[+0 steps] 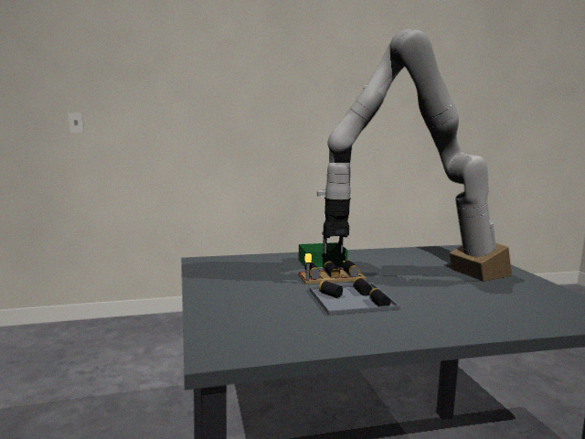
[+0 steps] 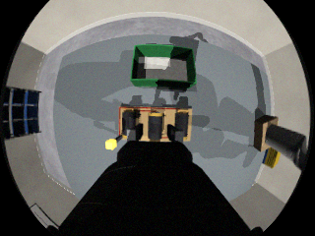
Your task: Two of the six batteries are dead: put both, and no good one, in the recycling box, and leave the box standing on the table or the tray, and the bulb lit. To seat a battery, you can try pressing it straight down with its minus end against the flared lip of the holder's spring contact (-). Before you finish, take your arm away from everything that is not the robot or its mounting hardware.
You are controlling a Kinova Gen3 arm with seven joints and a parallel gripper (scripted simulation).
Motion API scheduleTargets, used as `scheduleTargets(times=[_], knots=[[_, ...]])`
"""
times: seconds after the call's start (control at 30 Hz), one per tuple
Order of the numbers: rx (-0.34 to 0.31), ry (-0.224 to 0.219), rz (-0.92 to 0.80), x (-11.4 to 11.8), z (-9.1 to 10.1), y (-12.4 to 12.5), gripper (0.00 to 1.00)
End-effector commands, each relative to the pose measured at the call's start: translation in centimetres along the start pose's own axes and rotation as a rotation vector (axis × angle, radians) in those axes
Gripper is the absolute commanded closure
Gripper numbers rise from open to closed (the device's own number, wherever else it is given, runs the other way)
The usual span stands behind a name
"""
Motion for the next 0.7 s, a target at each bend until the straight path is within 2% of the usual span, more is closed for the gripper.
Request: scheduleTargets(times=[0.0,0.17,0.4,0.67], knots=[[0.000,0.002,0.000,0.0,0.1,0.0,0.10],[0.000,0.002,0.000,0.0,0.6,0.0,0.10],[0.000,0.002,0.000,0.0,4.4,0.0,0.10],[0.000,0.002,0.000,0.0,5.8,0.0,0.10]])
Point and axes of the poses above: the point where the finger pads meet when closed, its own z axis back along the fingers, its own x axis across the jaws, y = z × x, the point moved 4 cm from there along z, back along the fingers, and after that the axes turned 8 degrees about -z, right-handed, at the moved point
